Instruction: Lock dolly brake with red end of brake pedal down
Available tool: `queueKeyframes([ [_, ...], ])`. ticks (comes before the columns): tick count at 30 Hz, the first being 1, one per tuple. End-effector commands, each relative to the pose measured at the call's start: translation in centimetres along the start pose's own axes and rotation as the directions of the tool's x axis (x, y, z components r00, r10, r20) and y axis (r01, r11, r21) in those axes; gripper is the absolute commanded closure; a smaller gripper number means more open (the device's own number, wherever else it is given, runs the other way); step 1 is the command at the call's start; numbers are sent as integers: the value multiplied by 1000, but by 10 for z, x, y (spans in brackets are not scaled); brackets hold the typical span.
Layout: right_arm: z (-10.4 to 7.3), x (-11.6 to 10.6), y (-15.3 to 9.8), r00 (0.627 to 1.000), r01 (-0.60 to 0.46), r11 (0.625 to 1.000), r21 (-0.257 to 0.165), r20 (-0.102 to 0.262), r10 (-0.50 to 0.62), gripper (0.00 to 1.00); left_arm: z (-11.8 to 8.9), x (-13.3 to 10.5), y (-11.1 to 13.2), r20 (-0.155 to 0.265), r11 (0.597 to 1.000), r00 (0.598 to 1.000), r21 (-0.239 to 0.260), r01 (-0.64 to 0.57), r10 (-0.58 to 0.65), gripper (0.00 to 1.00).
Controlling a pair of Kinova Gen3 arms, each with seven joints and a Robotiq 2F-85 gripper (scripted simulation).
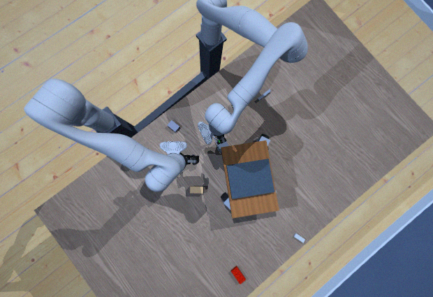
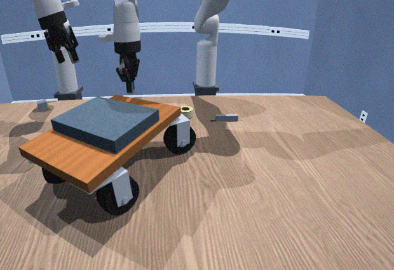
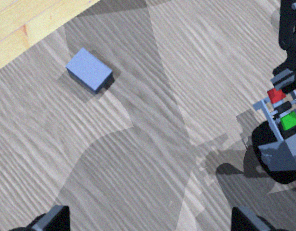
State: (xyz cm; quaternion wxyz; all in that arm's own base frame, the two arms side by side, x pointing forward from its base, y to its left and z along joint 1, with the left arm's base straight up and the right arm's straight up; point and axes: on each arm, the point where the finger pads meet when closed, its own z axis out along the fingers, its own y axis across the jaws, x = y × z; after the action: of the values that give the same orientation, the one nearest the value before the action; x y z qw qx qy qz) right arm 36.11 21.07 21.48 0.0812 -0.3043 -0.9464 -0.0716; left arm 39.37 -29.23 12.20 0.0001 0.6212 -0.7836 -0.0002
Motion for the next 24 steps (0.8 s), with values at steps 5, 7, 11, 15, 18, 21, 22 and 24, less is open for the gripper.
queueKeyframes([
  [5, -1, 0, 0, 1000, 0, 1000, -2, 1, 0, 2, 7, 0, 0, 0, 1000, 1000, 2, 0, 0, 985],
  [7, -1, 0, 0, 1000, 0, 1000, -2, 1, 0, 2, 8, 0, 0, 0, 1000, 1000, 2, 0, 0, 985],
  [11, -1, 0, 0, 1000, 0, 1000, -2, 1, 0, 2, 8, 0, 0, 0, 1000, 1000, 2, 0, 0, 985],
  [15, -1, 0, 0, 1000, 0, 1000, -2, 1, 0, 2, 9, 0, 0, 0, 1000, 1000, 2, 0, 0, 985],
  [18, -1, 0, 0, 1000, 0, 1000, -2, 1, 0, 2, 9, 0, 0, 0, 1000, 1000, 2, 0, 0, 985],
  [21, -1, 0, 0, 1000, 0, 1000, -2, 1, 0, 2, 9, 0, 0, 0, 1000, 1000, 2, 0, 0, 985],
  [22, -1, 0, 0, 1000, 0, 1000, -2, 1, 0, 2, 9, 0, 0, 0, 1000, 1000, 2, 0, 0, 985],
  [24, -1, 0, 0, 1000, 0, 1000, -2, 1, 0, 2, 9, 0, 0, 0, 1000, 1000, 2, 0, 0, 985],
])
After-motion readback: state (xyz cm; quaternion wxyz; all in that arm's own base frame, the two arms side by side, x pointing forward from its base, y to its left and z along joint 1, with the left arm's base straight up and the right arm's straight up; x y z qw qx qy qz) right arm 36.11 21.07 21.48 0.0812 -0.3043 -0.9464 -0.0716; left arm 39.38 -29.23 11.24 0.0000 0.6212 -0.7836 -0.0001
